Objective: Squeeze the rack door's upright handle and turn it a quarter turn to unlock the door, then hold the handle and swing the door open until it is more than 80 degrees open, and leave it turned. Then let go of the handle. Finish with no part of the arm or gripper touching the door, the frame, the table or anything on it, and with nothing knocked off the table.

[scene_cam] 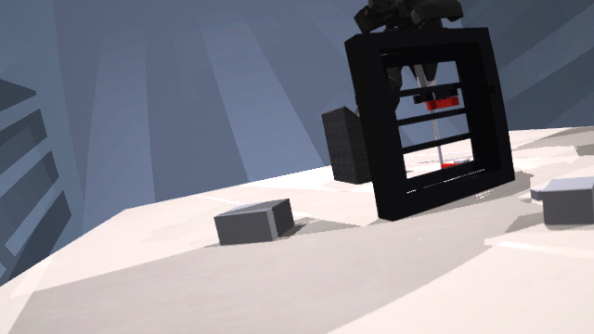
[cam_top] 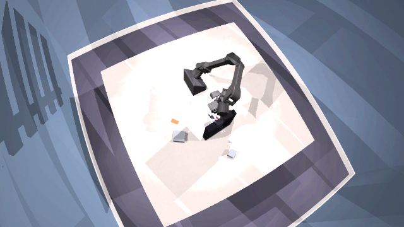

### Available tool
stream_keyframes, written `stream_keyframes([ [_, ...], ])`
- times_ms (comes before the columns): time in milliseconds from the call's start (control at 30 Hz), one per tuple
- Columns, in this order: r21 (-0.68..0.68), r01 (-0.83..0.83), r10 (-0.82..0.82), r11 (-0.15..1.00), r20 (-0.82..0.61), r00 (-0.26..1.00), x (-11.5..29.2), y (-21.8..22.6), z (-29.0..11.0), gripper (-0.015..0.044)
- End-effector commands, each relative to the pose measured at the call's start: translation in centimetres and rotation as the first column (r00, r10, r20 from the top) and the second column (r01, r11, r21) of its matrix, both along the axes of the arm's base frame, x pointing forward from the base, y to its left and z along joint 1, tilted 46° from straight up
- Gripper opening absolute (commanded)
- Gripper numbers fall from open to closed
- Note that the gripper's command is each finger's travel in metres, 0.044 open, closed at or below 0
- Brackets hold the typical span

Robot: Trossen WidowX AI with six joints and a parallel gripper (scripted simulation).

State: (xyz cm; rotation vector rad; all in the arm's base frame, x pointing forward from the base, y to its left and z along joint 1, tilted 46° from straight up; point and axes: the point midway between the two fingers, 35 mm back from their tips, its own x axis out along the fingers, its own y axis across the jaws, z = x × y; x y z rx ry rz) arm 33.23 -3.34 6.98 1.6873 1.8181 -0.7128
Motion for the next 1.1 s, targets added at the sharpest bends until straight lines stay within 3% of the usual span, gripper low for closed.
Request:
stream_keyframes([
  [0,0.005,-0.037,0.037,0.999,0.037,0.999,-0.2,-0.1,-0.1,0.0024],
  [1067,-0.061,-0.425,0.409,0.903,0.421,0.81,-3.1,-2.3,-2.1,0.0024],
])
